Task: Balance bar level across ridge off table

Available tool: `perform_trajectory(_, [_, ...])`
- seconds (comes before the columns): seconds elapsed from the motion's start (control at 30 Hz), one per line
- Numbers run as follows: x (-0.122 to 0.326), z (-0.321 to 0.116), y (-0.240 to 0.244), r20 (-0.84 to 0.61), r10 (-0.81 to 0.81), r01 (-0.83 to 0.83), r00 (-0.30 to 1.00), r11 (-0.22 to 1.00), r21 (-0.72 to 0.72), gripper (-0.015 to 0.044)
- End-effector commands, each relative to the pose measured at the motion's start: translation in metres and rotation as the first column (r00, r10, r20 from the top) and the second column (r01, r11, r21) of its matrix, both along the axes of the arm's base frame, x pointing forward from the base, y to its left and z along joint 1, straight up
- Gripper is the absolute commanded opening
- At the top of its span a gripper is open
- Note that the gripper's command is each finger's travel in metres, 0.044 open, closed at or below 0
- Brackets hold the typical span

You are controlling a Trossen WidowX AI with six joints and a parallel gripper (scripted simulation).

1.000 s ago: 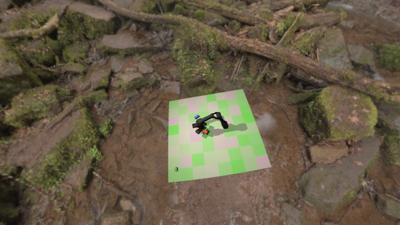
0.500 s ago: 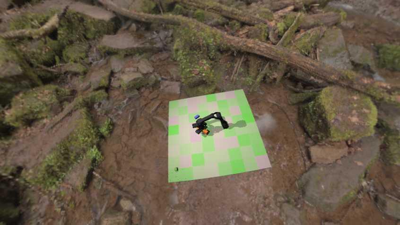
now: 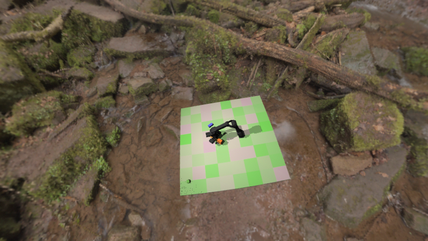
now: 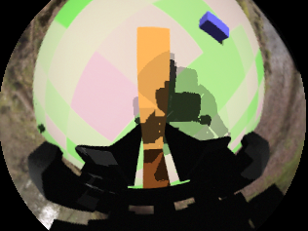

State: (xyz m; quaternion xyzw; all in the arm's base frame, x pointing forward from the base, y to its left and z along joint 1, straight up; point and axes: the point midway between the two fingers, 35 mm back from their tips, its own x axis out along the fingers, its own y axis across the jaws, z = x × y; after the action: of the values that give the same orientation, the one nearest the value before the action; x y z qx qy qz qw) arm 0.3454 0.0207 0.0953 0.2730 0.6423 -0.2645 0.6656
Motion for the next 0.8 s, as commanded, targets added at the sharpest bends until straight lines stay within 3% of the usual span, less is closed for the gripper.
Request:
perform_trajectory(0.0, [0.0002, -0.0017, 0.0006, 0.001, 0.001, -0.001, 1.000, 1.000, 0.004, 0.0000])
perform_trajectory(0.77, [0.0003, -0.0037, 0.0004, 0.001, 0.001, -0.001, 1.000, 1.000, 0.004, 0.0000])
